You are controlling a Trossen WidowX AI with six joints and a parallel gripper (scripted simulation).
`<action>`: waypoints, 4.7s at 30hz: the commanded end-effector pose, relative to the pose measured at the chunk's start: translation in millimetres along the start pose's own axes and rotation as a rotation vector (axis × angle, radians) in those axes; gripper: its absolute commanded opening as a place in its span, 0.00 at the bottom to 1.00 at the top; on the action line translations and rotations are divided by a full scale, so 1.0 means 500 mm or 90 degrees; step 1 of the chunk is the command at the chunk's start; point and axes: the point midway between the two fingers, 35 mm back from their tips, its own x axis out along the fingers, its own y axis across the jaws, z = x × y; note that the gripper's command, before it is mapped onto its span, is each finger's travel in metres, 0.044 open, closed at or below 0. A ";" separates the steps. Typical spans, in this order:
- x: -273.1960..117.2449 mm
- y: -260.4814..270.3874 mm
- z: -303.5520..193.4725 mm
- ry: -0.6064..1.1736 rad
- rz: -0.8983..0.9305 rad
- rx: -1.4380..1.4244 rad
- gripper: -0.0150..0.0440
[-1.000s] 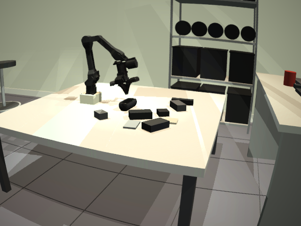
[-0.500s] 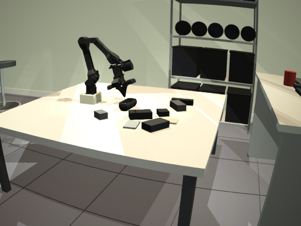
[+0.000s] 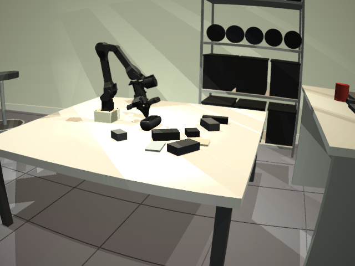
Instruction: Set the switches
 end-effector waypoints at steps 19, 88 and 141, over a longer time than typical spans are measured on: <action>0.044 -0.020 0.003 -0.005 -0.008 0.002 0.25; 0.082 0.108 0.004 -0.005 -0.005 0.002 0.25; 0.036 0.123 -0.028 -0.096 -0.003 0.301 0.25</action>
